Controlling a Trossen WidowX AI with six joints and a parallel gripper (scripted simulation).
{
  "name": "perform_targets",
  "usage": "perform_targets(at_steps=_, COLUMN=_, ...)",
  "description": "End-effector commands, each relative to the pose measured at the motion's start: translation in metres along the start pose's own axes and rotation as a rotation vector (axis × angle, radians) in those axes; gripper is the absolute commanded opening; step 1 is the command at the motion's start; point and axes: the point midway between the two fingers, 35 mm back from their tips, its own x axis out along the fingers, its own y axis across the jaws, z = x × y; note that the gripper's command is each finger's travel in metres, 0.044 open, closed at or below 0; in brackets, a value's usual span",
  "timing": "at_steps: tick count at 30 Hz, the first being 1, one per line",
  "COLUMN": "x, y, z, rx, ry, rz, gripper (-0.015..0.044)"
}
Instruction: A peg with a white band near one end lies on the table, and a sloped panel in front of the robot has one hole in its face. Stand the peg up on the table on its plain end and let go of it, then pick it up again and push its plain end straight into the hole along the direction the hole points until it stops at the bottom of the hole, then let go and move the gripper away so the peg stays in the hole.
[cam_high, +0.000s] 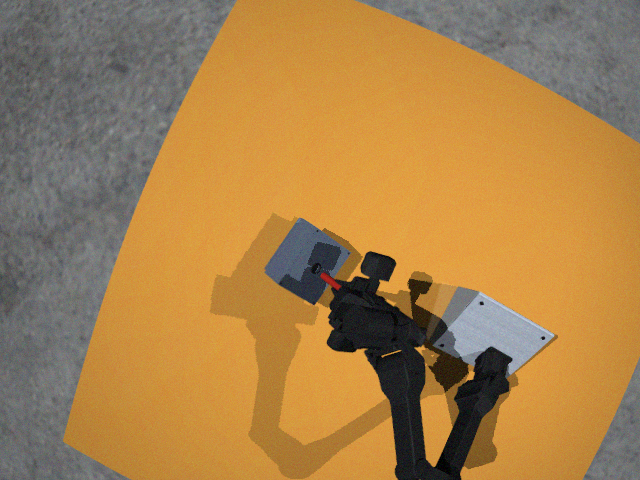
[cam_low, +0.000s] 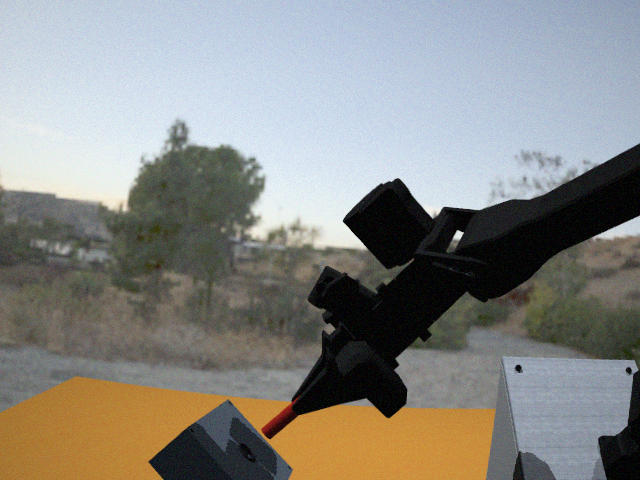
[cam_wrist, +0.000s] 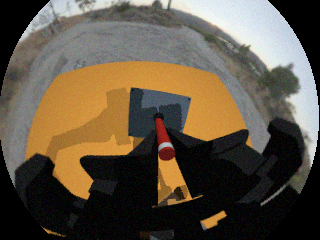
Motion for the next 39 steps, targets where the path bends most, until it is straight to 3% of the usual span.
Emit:
perform_targets(at_steps=1, x=0.004, y=-0.002, z=-0.002, rx=0.006, ry=0.004, rz=-0.003, gripper=0.0)
perform_targets(at_steps=18, x=0.025, y=-0.002, z=-0.002, rx=0.0, ry=0.002, rz=-0.003, gripper=0.0)
perform_targets(at_steps=39, x=0.022, y=-0.001, z=-0.001, rx=-0.01, ry=-0.003, rz=0.001, gripper=0.0)
